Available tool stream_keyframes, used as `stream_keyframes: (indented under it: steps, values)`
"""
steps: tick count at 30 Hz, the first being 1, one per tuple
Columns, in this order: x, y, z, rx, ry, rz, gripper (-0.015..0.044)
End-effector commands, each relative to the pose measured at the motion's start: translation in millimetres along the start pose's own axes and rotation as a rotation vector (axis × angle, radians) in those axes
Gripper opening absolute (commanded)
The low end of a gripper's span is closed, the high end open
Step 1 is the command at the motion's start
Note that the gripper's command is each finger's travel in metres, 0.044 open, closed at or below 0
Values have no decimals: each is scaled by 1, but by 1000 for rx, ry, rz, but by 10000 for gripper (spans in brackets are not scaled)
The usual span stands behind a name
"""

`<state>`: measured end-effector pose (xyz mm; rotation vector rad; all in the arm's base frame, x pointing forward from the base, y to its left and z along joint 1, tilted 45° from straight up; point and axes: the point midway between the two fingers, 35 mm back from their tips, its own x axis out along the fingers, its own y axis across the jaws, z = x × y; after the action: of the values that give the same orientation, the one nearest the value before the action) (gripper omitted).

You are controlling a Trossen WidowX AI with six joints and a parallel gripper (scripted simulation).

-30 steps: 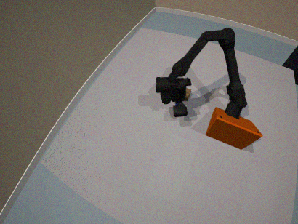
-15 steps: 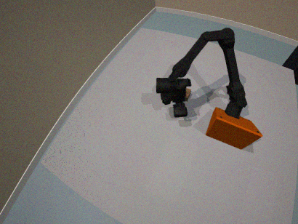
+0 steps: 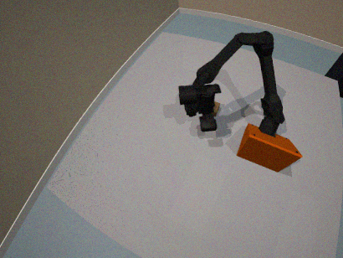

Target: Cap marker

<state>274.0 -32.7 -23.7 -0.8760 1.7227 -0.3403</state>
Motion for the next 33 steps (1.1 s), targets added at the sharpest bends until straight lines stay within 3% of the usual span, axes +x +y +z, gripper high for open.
stream_keyframes:
  steps: [1, 9, 33]
  values:
    - [-14, -1, 1, 8, -7, 2, 0]
    - [-29, -3, -1, 8, -6, 2, 0]
    - [-80, -79, -45, 7, -4, 0, 0]
